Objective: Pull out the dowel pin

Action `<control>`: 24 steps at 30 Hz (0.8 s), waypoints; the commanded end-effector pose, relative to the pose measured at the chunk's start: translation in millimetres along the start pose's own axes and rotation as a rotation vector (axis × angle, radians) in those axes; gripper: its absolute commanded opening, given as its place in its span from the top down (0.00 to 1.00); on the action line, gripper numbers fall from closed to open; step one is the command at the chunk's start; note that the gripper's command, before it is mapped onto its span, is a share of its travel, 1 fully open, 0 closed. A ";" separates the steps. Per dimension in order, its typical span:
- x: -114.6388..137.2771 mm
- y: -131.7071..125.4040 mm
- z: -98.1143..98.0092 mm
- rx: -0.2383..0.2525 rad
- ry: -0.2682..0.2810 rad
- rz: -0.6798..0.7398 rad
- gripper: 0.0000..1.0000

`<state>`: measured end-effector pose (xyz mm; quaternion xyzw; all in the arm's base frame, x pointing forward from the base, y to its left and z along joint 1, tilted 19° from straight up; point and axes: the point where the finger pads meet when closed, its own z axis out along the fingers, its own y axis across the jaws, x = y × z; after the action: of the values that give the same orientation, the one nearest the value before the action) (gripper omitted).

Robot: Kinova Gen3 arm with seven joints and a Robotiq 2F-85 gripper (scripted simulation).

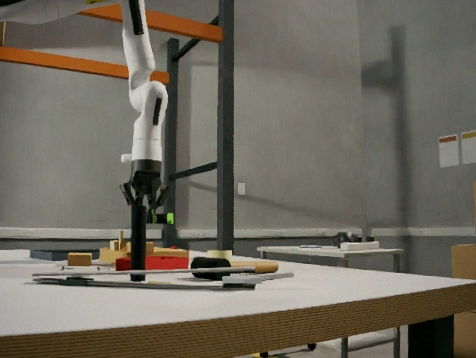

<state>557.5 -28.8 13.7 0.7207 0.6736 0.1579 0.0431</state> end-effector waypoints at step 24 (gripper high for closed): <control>1.4 -0.8 -0.5 -0.002 -0.001 0.000 0.68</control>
<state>557.0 -28.1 13.5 0.7207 0.6737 0.1578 0.0432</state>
